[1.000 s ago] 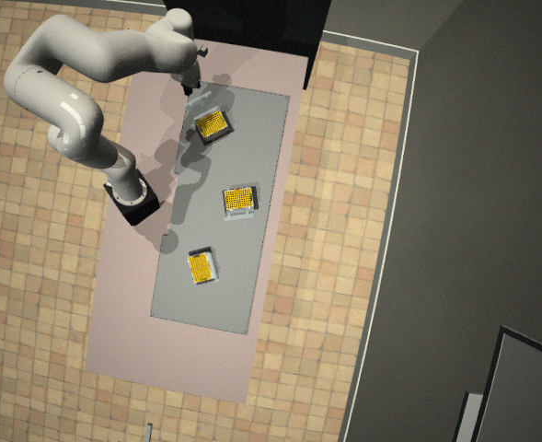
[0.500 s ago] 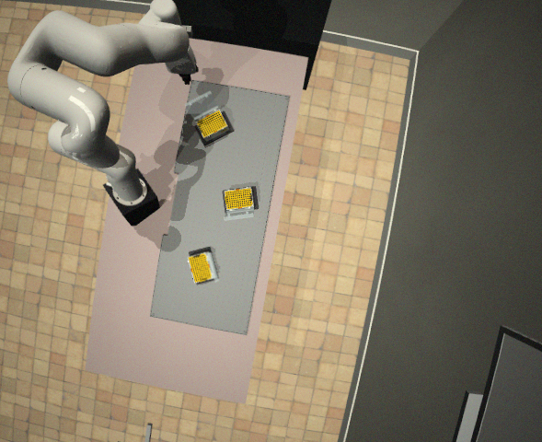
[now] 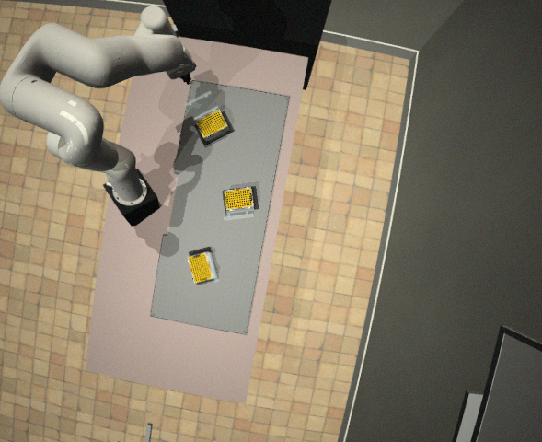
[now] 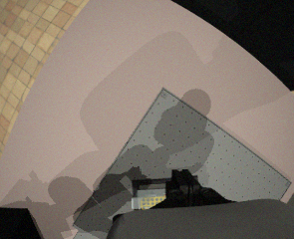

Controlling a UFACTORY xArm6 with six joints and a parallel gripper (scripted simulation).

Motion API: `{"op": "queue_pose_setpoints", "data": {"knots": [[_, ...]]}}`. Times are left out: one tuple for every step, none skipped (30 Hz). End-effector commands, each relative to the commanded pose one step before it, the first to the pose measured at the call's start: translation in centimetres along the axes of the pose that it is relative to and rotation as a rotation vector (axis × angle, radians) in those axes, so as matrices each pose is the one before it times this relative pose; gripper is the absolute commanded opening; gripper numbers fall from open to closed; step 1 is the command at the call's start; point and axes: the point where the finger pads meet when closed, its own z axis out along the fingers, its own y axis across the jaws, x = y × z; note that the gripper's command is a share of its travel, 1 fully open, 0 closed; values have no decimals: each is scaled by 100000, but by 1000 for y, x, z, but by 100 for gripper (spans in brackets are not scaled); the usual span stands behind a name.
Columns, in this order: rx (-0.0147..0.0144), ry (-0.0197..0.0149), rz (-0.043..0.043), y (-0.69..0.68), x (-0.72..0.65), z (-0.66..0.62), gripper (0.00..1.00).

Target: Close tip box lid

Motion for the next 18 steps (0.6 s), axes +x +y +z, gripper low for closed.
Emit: {"op": "queue_pose_setpoints", "data": {"knots": [[-1658,3059,-6297,142,63,-111,0],[1,1,0,1,-2,0,0],[1,1,0,1,-1,0,0],[0,0,0,1,-1,0,0],[0,0,0,0,-1,0,0],[0,0,0,0,-1,0,0],[0,0,0,0,0,0,0],[-3,-3,2,-2,6,-1,0],[1,1,-1,1,-2,0,0],[1,1,0,1,-2,0,0],[0,1,0,0,-1,0,0],[0,0,0,0,0,0,0],[0,0,0,0,0,0,0],[-6,-16,25,3,5,-1,0],[2,6,-8,-1,-1,0,0],[1,1,-1,0,0,0,0],[0,0,0,0,1,0,0],[5,9,-16,-3,-8,160,0]]}}
